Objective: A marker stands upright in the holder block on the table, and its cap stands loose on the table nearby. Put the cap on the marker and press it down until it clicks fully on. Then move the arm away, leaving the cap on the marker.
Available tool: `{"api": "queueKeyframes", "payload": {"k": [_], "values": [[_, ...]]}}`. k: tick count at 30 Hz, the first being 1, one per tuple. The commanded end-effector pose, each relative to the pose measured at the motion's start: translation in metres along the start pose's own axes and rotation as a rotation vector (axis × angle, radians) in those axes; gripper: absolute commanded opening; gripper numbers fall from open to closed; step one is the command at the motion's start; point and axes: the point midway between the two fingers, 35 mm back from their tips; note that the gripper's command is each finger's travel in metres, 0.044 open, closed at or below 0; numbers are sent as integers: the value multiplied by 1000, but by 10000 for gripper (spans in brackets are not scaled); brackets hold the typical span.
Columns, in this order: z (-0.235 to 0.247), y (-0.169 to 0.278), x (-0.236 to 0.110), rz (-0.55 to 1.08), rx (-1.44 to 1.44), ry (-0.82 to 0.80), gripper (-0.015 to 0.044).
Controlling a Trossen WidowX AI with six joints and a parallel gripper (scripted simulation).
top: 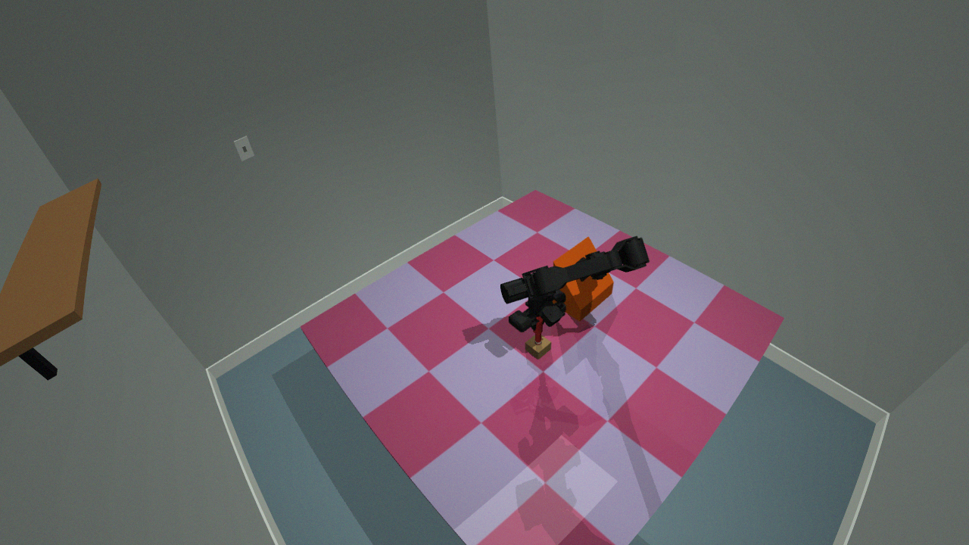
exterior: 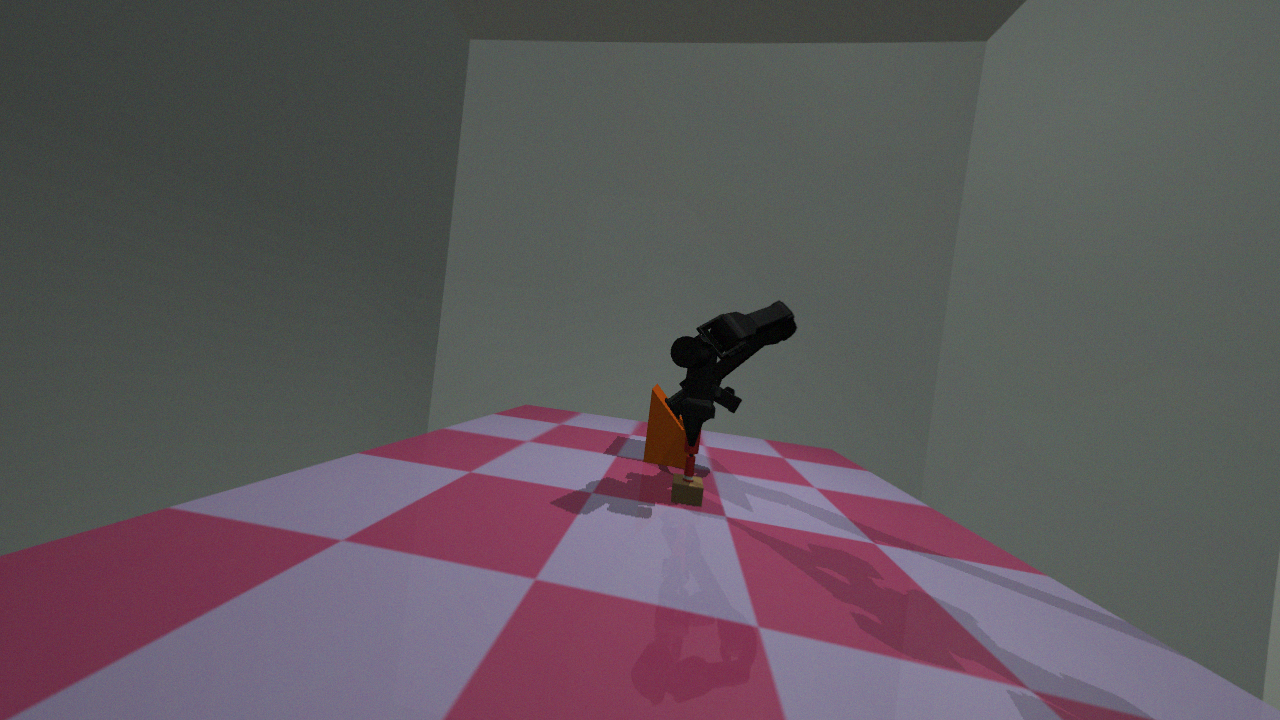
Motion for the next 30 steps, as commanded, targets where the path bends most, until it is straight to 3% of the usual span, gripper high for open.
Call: {"api": "queueKeyframes", "payload": {"k": [1, 29, 30], "values": [[0, 0, 6, -5, 6, 0, 0], [1, -2, 43, -9, 5, 0, 0], [2, -1, 43, -5, 1, -2, 26]]}}
Point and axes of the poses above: the point midway between the two fingers, 35 mm back from their tips, its own x axis out along the fingers, its own z axis across the jaws, y = z × x, and after that the axes turned 8 degrees about x, right-handed
